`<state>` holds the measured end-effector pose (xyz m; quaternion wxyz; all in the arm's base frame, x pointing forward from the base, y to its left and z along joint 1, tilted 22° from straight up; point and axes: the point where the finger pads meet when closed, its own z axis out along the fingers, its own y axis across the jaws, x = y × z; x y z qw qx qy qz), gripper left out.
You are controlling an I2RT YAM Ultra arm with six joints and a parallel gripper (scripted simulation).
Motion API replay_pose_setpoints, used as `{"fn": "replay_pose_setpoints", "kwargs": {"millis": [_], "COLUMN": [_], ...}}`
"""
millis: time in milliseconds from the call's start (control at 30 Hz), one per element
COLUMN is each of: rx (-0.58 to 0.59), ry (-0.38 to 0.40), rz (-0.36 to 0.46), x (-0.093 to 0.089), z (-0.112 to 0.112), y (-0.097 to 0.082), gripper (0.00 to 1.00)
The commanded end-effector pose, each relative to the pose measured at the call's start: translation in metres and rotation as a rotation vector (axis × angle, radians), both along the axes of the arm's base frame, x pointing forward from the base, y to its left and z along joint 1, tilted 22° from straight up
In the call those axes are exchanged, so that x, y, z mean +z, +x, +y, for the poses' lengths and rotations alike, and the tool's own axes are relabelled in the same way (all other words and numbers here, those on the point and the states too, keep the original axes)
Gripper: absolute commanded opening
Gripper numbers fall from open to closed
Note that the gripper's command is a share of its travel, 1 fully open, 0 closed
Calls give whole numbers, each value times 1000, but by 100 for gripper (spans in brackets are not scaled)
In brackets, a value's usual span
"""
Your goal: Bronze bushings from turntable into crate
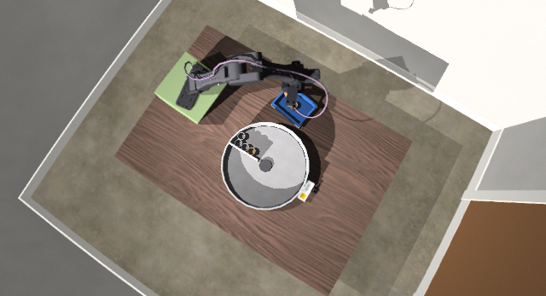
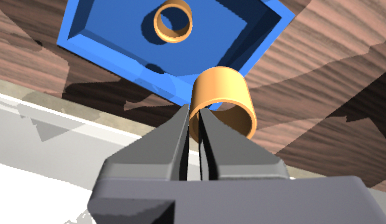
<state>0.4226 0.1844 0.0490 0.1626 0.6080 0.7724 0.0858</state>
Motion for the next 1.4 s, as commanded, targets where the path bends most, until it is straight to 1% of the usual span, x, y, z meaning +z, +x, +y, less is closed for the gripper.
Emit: {"fn": "replay_pose_setpoints", "kwargs": {"millis": [0, 900, 1000, 1133, 1167, 1233, 1367], "rx": [2, 2, 1, 1, 1, 1, 1], "ry": [-1, -1, 5, 6, 8, -2, -5], "rz": [-42, -42, -51, -53, -56, -39, -34], "x": [20, 20, 24, 24, 23, 14, 13], "z": [8, 8, 8, 9, 10, 7, 6], "y": [5, 5, 5, 4, 3, -3, -4], "gripper": [0, 0, 0, 0, 0, 0, 0]}}
